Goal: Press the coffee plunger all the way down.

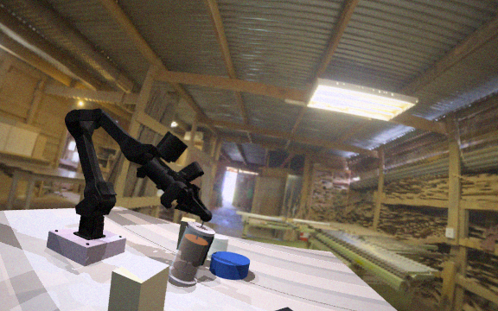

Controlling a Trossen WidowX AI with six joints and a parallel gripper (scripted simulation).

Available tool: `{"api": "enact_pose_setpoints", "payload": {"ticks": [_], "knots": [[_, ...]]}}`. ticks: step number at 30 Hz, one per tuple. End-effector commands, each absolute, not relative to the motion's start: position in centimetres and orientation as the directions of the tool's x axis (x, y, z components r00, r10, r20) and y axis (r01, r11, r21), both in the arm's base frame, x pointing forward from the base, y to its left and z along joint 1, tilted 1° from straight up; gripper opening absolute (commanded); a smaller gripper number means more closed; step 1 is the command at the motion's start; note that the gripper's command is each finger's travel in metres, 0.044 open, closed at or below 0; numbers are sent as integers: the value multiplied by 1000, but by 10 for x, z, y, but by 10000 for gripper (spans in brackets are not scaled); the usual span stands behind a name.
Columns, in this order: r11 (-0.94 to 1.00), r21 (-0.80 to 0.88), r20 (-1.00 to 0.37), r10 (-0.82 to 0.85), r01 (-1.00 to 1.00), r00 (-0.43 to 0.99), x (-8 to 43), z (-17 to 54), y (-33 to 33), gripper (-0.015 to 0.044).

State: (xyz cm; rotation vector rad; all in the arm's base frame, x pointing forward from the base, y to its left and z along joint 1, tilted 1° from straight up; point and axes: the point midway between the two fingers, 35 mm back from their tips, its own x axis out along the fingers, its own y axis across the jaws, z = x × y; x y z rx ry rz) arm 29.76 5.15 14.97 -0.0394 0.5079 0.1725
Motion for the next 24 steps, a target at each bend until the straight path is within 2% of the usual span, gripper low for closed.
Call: {"api": "enact_pose_setpoints", "payload": {"ticks": [1,12,24], "knots": [[985,11,-502,153,-171,851,298,145,52,125],[985,5,-487,154,-174,859,298,150,52,125],[985,5,-487,154,-174,859,298,150,52,440]]}}
